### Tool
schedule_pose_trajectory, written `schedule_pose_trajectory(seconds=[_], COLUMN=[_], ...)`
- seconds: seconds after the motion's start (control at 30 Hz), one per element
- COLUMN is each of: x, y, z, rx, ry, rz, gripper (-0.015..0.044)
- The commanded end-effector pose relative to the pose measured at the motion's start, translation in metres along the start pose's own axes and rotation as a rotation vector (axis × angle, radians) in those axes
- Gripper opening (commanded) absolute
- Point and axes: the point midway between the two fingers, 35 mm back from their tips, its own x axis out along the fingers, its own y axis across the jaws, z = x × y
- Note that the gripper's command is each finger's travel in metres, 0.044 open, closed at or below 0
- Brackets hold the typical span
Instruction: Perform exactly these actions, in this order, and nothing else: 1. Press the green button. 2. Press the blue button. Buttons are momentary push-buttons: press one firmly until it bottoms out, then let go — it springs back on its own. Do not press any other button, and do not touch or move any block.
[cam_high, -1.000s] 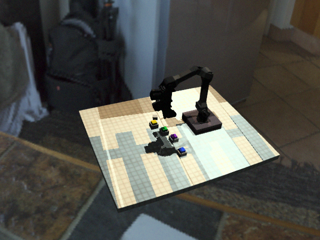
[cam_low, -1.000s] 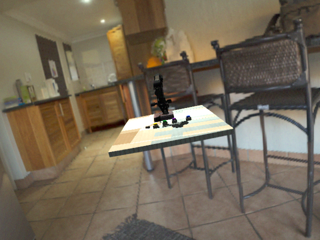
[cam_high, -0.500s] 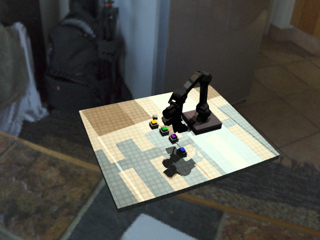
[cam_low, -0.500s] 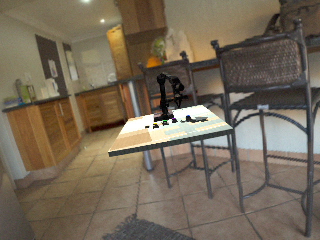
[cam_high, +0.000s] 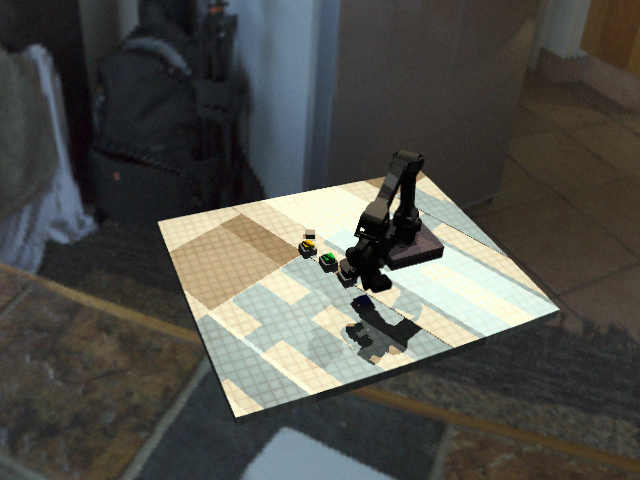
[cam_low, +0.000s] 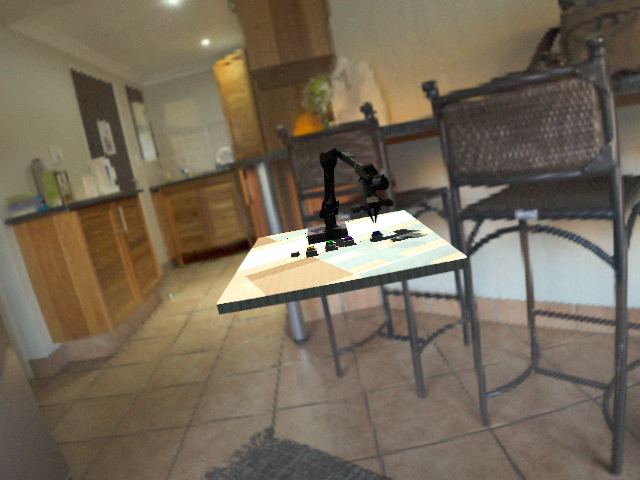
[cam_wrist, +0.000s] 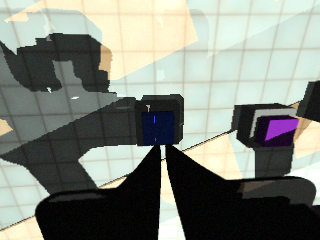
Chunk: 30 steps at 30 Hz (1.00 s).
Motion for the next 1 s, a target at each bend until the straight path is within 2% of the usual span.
schedule_pose_trajectory(seconds=[0.0,0.7,0.97], x=[0.012,0.044,0.045], y=[0.000,0.000,0.000], z=[-0.001,-0.001,-0.001], rx=[0.005,0.005,0.005], ry=[-0.004,-0.004,-0.004], rz=[0.000,0.000,0.000], gripper=[0.0020,0.0020,0.0020])
